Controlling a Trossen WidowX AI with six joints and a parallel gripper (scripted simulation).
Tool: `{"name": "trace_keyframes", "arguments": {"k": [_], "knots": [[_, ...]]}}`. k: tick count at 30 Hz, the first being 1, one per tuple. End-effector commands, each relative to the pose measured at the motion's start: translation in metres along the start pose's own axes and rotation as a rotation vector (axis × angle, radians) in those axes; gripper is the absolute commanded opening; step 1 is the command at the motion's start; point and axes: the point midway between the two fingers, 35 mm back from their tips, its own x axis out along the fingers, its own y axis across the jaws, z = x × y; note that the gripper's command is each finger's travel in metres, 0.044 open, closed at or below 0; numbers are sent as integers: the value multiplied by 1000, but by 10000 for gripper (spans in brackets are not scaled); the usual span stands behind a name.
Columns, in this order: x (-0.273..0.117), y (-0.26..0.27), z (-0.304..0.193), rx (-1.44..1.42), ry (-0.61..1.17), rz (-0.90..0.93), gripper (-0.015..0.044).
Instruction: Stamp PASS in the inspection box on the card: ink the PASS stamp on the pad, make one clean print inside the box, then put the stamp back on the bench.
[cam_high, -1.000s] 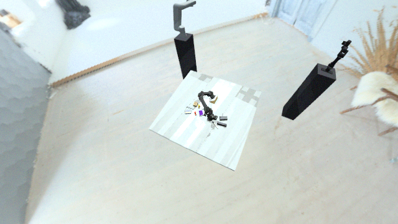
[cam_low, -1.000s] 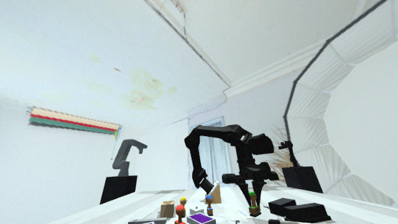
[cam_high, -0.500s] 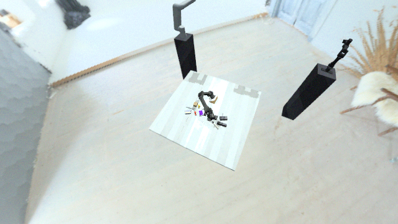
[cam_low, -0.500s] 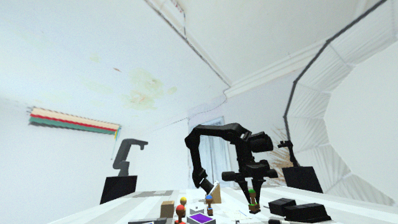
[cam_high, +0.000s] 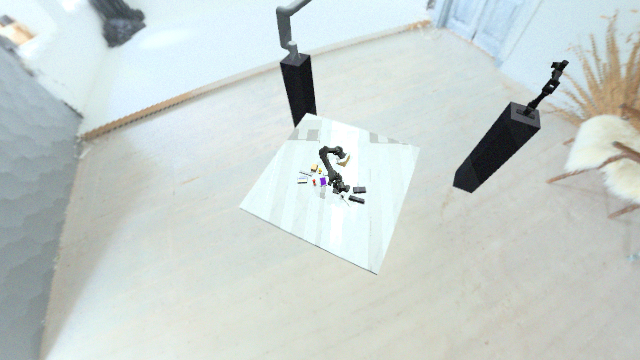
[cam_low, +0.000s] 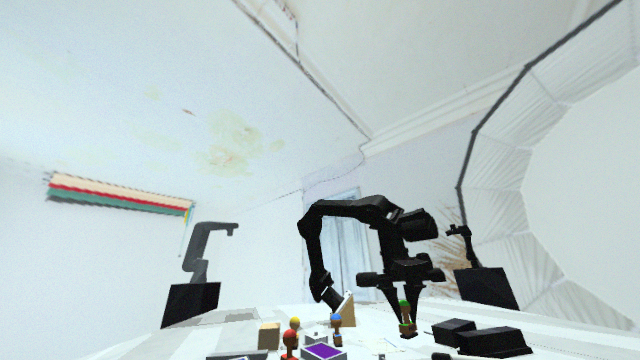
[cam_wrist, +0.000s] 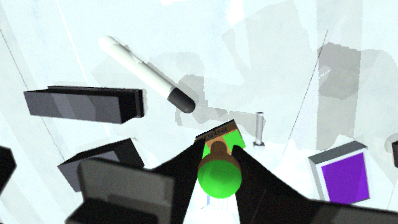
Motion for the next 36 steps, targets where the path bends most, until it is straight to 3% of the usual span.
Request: {"name": "trace_keyframes", "arguments": {"k": [1, 36], "knots": [[-5, 1, 1, 9, -2, 9, 0], [-22, 0, 0, 9, -2, 11, 0]]}}
